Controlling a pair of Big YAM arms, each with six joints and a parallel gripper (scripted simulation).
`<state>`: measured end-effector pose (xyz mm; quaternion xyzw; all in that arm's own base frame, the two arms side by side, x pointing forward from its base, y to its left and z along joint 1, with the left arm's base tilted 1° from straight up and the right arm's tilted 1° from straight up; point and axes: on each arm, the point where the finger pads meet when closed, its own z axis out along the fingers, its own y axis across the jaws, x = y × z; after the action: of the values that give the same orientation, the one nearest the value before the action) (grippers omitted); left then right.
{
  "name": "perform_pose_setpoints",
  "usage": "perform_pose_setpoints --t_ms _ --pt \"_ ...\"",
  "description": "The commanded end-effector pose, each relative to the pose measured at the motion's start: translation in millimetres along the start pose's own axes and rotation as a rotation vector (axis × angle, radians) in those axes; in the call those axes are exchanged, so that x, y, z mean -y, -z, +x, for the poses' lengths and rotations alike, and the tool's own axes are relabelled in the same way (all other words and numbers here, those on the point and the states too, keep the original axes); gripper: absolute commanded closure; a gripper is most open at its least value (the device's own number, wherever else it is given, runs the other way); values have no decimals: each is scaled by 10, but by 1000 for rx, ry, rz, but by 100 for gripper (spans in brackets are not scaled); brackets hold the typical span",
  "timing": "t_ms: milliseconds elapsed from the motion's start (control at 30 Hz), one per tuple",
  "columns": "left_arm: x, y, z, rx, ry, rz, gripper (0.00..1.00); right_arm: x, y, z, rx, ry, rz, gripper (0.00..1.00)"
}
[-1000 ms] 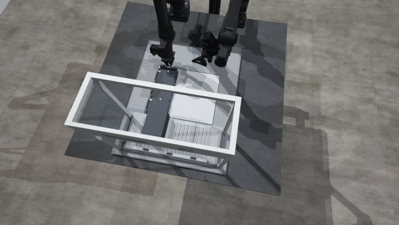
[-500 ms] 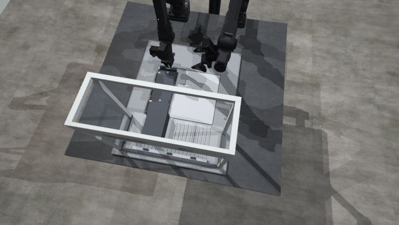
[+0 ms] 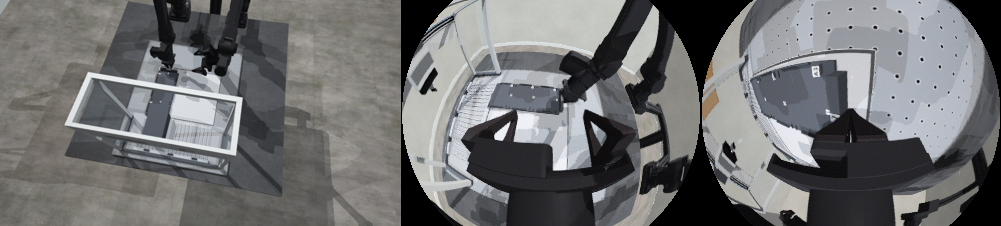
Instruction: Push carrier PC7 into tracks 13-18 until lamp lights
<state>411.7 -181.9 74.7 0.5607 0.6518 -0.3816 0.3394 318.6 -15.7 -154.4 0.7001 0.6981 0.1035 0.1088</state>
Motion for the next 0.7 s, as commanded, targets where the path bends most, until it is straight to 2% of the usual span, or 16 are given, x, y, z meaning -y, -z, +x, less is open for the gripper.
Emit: perform_pose_setpoints --t_ms 0,300,667 --pt "-200 36 -60 13 -25 -3 0 -316 -65 34 0 -3 -42 100" --pt "22 -65 197 23 63 28 0 -452 -104 36 -1 -3 -44 100" --pt "-30 -80 213 38 109 -2 0 -541 -125 36 0 -3 -51 100"
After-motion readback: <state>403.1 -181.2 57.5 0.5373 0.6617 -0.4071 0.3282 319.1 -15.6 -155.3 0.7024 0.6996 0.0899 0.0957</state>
